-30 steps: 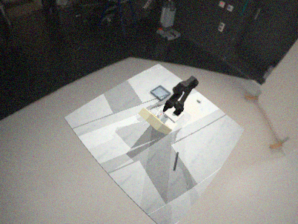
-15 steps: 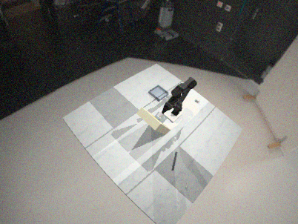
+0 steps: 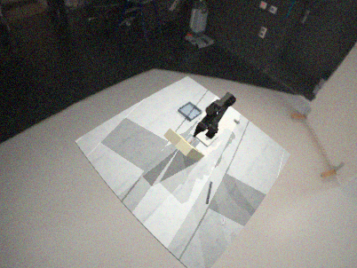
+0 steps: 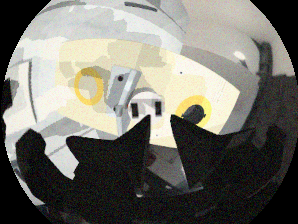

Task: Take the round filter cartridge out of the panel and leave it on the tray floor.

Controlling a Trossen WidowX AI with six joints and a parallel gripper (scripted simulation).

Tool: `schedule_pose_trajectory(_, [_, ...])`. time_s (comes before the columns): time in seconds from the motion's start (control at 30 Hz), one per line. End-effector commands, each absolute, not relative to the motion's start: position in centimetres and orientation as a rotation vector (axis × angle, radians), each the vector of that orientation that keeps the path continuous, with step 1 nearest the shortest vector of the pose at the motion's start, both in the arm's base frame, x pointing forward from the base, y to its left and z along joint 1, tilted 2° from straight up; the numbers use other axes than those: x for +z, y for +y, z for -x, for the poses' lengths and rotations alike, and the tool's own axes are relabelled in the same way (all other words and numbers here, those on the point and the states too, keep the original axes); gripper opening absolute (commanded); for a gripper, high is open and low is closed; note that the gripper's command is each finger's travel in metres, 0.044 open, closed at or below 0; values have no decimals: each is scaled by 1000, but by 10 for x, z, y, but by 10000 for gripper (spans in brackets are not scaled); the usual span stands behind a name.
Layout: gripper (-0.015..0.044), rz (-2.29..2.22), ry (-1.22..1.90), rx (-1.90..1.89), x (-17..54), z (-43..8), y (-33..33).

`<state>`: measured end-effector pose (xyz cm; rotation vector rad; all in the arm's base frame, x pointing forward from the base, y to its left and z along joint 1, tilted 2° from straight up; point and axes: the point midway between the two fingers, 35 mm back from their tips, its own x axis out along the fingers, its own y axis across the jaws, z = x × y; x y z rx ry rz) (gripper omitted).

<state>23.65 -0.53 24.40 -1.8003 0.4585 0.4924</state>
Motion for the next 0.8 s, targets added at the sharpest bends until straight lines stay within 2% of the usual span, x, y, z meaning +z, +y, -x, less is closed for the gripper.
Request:
schedule_pose_trajectory(0.0, [112, 1799, 454, 474, 259, -241, -6])
schedule_pose_trajectory(0.2, [112, 1799, 451, 469, 312, -267, -6])
schedule_pose_trajectory(0.43, [112, 1799, 451, 469, 313, -268, -6])
schedule_pose_trajectory(0.77, [375, 1801, 446, 464, 387, -262, -4])
